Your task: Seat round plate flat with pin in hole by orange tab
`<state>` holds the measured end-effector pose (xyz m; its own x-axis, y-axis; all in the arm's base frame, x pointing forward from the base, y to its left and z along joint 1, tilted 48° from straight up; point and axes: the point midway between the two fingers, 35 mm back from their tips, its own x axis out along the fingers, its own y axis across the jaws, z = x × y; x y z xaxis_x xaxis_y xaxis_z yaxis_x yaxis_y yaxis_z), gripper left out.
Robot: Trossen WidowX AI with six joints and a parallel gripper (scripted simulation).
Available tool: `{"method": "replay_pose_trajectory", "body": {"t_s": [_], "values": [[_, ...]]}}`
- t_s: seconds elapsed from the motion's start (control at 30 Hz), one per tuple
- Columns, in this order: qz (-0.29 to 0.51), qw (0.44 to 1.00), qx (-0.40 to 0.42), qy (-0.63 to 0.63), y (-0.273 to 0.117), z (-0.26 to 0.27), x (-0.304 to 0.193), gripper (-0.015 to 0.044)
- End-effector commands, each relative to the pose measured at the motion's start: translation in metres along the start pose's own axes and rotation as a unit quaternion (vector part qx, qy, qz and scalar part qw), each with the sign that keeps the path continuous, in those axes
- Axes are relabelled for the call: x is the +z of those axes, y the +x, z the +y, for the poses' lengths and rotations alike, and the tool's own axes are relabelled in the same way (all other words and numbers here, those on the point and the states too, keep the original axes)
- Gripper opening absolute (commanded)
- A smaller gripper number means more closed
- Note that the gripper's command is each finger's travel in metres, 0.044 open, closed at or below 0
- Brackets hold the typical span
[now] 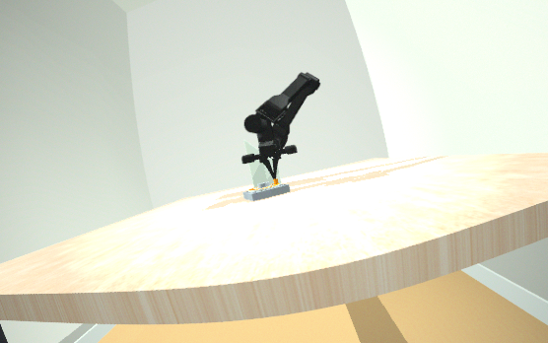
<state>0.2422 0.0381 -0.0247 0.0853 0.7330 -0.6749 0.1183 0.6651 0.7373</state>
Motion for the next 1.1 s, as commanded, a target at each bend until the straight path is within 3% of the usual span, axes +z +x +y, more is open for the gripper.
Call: {"method": "replay_pose_trajectory", "body": {"t_s": [0.0,0.43,1.07], "values": [[-0.002,1.000,0.002,-0.001,0.000,0.005,0.003,0.0000],[-0.002,1.000,0.001,-0.001,-0.044,0.002,0.002,0.0000],[-0.002,1.000,0.003,0.003,-0.035,0.001,0.003,0.0000]]}}
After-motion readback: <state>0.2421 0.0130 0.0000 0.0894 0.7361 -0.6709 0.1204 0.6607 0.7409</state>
